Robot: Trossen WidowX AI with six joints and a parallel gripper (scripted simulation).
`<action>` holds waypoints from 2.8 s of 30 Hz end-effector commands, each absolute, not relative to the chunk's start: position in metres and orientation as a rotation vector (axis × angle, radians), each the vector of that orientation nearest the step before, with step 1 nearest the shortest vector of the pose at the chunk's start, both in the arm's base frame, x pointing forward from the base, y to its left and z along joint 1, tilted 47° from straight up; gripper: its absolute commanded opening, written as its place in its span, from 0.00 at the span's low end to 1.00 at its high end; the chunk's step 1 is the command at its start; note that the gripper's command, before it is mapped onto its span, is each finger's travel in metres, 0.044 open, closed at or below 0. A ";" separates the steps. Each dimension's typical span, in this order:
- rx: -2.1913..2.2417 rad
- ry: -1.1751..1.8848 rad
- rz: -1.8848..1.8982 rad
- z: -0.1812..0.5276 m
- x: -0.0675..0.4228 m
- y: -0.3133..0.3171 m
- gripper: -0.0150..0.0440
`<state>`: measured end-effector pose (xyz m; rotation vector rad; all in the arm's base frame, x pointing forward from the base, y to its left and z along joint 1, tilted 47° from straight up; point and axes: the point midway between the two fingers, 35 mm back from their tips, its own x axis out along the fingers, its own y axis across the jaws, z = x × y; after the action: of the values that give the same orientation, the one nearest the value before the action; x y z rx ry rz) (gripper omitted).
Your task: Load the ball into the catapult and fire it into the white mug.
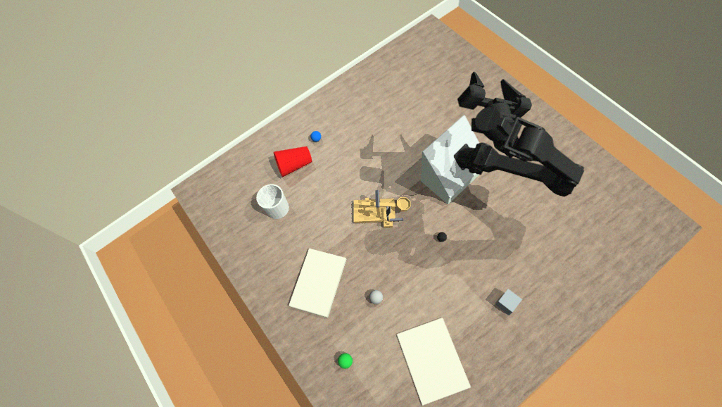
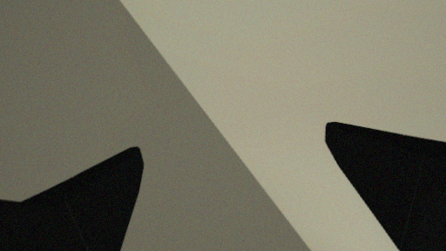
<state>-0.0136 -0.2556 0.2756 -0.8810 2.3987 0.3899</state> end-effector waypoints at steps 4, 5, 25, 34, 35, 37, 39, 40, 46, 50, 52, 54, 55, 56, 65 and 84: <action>-0.852 2.234 0.331 0.245 0.026 -0.273 1.00; -0.844 2.211 0.327 0.240 0.032 -0.275 1.00; -0.476 1.860 0.210 0.150 0.137 -0.282 1.00; -0.232 1.753 0.178 0.111 0.181 -0.271 1.00; -0.203 1.743 0.175 0.107 0.186 -0.269 1.00; -0.143 1.724 0.169 0.099 0.195 -0.265 1.00; -0.082 1.707 0.164 0.090 0.204 -0.261 1.00; -0.051 1.699 0.162 0.086 0.208 -0.259 1.00; 0.136 1.660 0.148 0.062 0.234 -0.244 1.00; 0.267 1.642 0.140 0.047 0.250 -0.233 1.00; 0.333 1.635 0.136 0.039 0.258 -0.228 1.00; 0.400 1.629 0.132 0.031 0.265 -0.222 1.00; 0.434 1.627 0.130 0.027 0.269 -0.219 1.00; 0.468 1.625 0.128 0.024 0.273 -0.216 1.00; 0.781 1.622 0.103 -0.009 0.304 -0.187 1.00; 1.230 1.657 0.049 -0.060 0.334 -0.135 1.00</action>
<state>0.3307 -0.1401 -0.0553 1.2199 1.6678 0.0516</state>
